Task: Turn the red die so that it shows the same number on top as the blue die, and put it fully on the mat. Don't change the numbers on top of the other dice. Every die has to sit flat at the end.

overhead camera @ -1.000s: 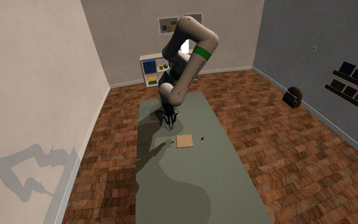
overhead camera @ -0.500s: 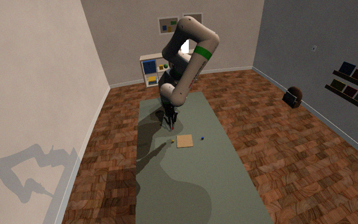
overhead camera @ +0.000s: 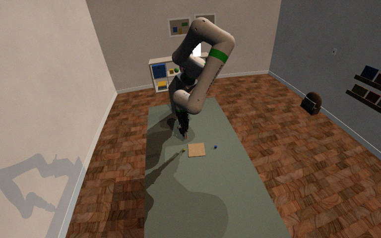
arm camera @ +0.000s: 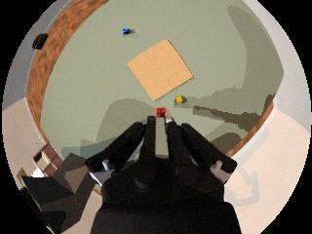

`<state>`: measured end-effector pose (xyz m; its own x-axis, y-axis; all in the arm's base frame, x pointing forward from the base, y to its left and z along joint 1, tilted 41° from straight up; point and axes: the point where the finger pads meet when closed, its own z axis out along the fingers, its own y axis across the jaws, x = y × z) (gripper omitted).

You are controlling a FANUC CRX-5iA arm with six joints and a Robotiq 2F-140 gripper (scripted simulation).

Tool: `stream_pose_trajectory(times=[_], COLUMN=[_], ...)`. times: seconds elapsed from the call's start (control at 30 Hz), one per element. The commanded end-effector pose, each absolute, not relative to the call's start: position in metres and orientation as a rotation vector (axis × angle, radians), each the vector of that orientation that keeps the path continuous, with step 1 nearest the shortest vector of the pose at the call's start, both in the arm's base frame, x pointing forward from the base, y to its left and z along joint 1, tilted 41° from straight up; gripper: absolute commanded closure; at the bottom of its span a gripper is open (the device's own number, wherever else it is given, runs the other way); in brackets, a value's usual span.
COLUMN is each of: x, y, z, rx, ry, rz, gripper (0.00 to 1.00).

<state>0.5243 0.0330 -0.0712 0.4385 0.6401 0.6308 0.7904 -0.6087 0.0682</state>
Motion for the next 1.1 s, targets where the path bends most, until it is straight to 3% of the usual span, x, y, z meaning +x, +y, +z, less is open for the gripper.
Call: stream_pose_trajectory(times=[0.0,1.07], x=[0.528,0.556], y=[0.037,0.071], z=[-0.067,-0.031], rx=[-2.375,-1.297], ry=[-1.455,-2.896], rz=[-0.976,-1.098], gripper=[0.93,0.93])
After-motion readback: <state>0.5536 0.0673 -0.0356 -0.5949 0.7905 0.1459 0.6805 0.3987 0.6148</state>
